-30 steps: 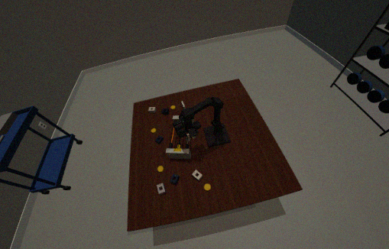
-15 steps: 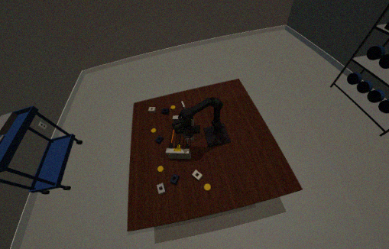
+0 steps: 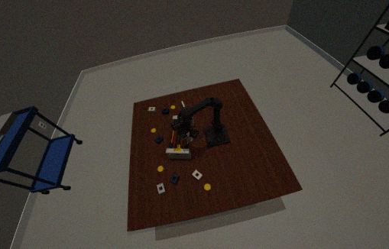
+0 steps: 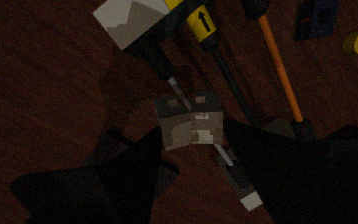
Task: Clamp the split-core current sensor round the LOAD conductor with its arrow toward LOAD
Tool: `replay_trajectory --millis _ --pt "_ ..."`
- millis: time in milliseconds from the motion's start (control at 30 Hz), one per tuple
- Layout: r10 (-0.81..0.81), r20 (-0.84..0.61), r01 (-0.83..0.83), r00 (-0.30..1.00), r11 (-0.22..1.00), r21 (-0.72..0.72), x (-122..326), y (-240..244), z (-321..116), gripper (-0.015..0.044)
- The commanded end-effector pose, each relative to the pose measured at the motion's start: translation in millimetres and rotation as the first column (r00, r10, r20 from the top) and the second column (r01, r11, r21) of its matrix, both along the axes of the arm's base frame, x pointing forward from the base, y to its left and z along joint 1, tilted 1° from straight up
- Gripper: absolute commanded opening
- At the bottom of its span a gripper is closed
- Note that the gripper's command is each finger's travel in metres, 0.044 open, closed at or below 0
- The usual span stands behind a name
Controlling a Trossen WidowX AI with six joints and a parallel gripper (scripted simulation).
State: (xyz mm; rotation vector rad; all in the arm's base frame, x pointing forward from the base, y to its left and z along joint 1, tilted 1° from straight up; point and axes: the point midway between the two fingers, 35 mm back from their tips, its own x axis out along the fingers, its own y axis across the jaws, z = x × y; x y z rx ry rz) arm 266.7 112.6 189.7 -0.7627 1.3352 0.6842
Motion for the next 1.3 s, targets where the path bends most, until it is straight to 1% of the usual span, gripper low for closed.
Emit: replay_trajectory --millis 0,267,567,933,1267 --pt "-0.156 0.011 0.156 0.988 0.988 0.017 4 -1 0 0.0000" --pt "-0.428 0.016 0.426 0.904 0.903 0.058 10 -2 0 0.0000" --pt "-0.690 0.005 0.686 0.723 0.720 0.107 16 -3 -1 0.0000" --pt "-0.912 -0.034 0.903 0.408 0.397 0.163 23 -4 -1 0.0000" --pt "-0.993 -0.093 0.978 0.070 0.050 0.201 30 -6 -2 0.0000"
